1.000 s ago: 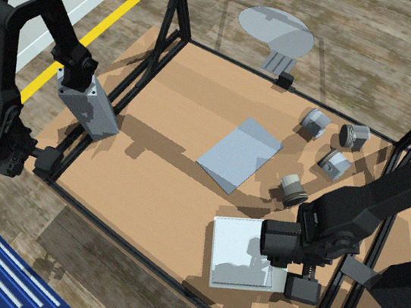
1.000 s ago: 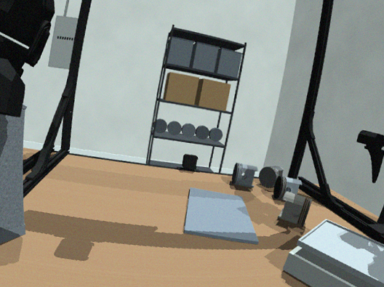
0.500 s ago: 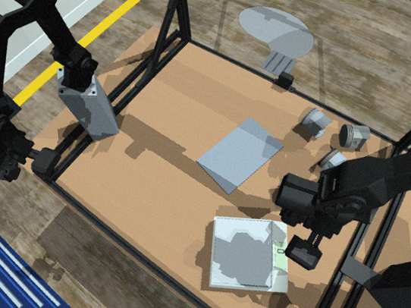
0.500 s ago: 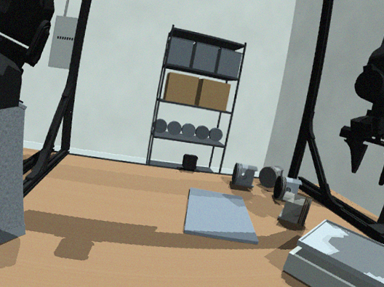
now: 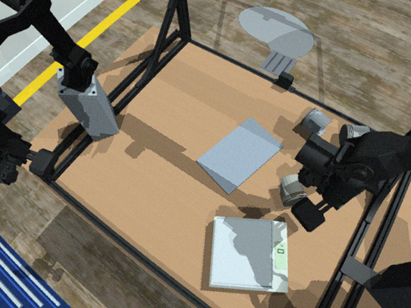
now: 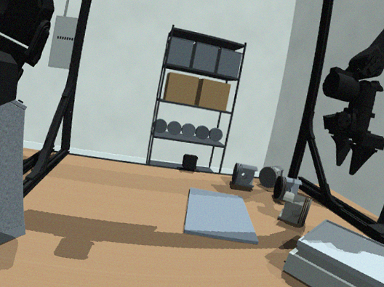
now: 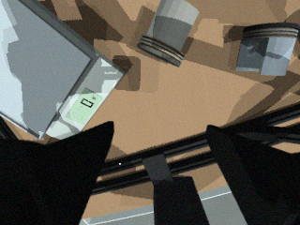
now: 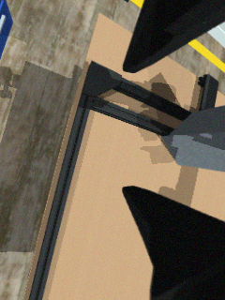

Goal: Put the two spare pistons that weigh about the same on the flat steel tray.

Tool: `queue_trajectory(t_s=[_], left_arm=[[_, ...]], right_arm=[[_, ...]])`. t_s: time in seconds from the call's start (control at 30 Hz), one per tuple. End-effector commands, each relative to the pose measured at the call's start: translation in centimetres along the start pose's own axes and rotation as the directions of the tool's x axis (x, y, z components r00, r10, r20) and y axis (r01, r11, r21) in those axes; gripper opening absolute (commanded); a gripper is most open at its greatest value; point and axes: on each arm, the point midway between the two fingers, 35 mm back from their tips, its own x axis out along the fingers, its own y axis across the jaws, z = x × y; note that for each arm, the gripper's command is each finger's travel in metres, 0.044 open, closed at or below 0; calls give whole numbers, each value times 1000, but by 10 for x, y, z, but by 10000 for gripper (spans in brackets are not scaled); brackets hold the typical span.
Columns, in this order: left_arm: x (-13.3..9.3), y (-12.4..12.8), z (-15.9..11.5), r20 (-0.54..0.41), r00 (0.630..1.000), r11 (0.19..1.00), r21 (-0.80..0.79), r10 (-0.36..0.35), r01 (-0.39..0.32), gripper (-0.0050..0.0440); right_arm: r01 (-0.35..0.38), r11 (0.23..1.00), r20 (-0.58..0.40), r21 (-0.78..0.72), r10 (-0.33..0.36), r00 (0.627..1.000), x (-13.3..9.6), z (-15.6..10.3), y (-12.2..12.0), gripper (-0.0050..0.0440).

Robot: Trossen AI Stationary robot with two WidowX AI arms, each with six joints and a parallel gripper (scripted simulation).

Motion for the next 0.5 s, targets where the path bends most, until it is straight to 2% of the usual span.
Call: queue_trajectory(t_s=[0.0, 0.3, 0.47], left_arm=[[-2, -11, 8, 9, 1000, 997, 77, 7, -8, 378], [-2, -52, 27, 9, 1000, 951, 309, 7, -9, 378], [-1, -70, 36, 9, 1000, 951, 309, 7, -9, 378]], right_arm=[[-3, 1000, -3, -1, 3, 1000, 1, 1, 0, 440], [-3, 1000, -3, -1, 3, 1000, 1, 1, 0, 440], [-3, 1000, -3, -1, 3, 1000, 1, 1, 0, 440]])
